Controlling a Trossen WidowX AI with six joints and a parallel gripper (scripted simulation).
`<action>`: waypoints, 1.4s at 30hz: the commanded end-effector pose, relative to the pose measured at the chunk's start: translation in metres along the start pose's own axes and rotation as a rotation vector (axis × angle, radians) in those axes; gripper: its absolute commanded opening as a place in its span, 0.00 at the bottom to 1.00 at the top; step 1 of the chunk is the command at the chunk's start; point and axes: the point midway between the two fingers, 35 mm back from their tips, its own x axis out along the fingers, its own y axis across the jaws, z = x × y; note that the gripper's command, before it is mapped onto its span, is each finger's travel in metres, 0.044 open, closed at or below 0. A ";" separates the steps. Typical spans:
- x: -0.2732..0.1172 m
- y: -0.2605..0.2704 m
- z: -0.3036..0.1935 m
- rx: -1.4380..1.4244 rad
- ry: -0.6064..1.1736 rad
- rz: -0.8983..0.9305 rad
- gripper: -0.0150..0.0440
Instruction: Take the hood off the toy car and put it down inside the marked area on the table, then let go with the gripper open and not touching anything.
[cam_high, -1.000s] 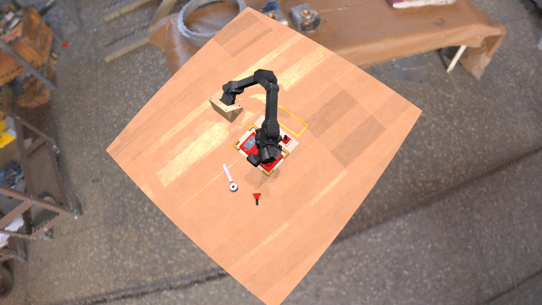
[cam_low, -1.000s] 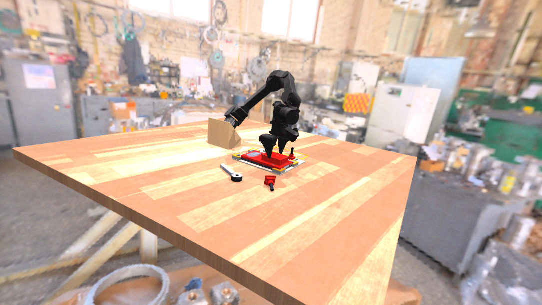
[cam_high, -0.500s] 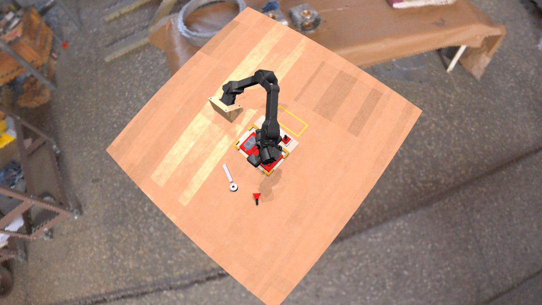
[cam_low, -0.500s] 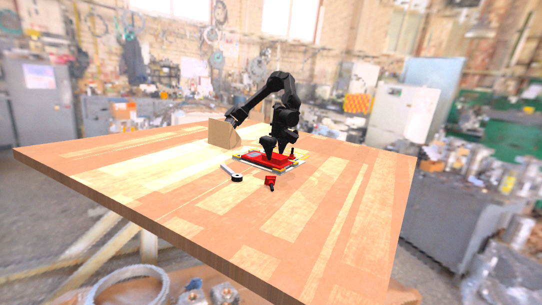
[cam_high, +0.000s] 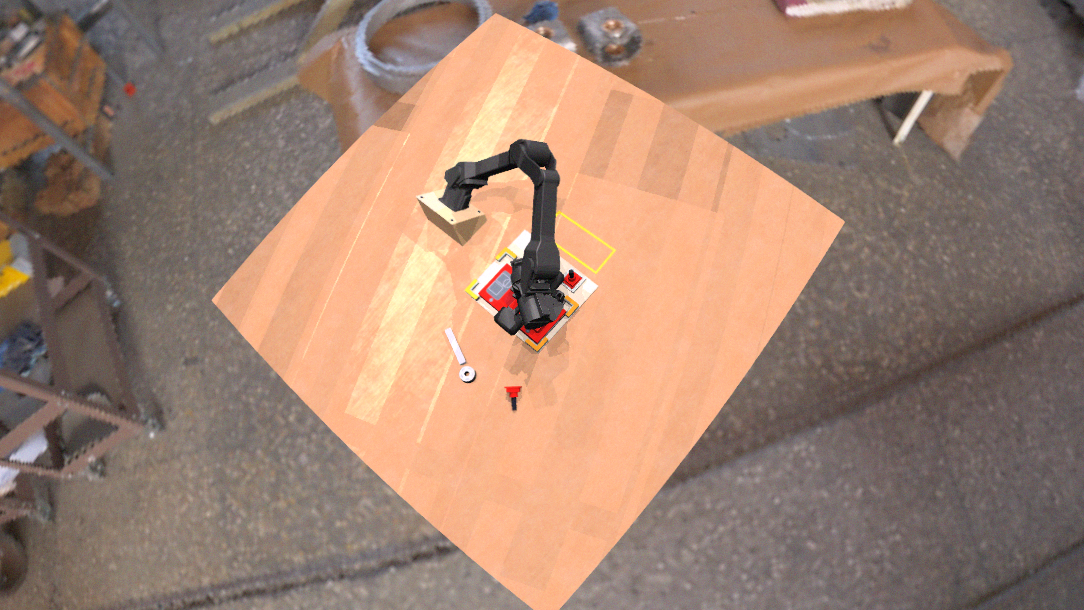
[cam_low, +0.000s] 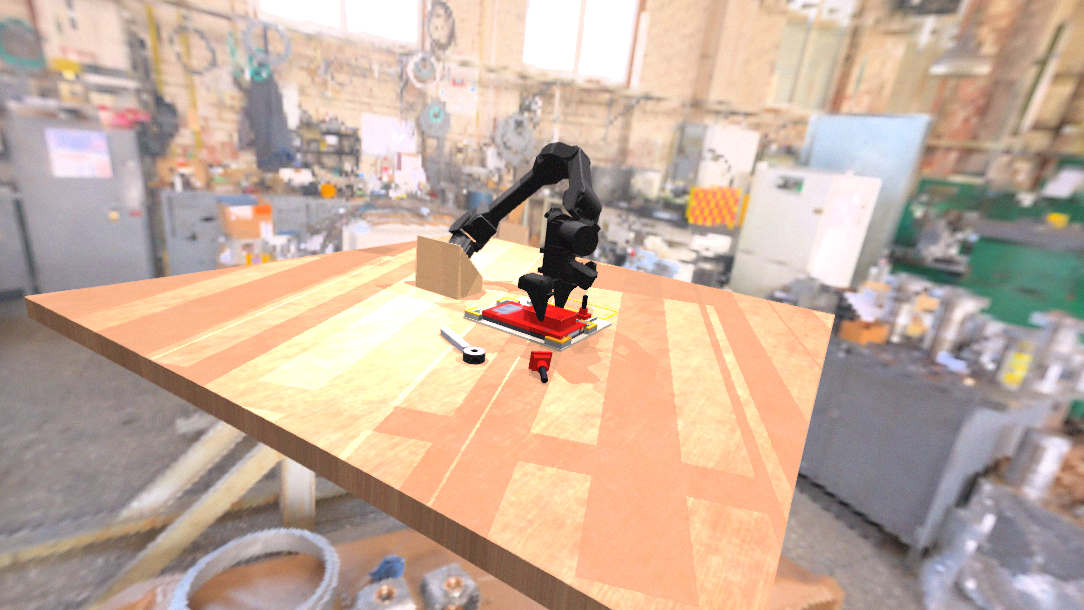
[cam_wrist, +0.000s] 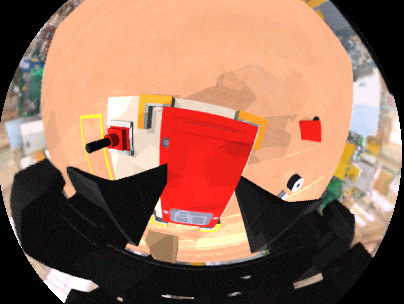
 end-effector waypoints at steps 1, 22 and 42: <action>0.000 0.000 0.000 -0.002 0.000 0.000 0.78; -0.009 0.000 0.000 -0.001 0.000 -0.001 0.25; -0.022 -0.001 0.000 0.000 0.000 -0.001 0.25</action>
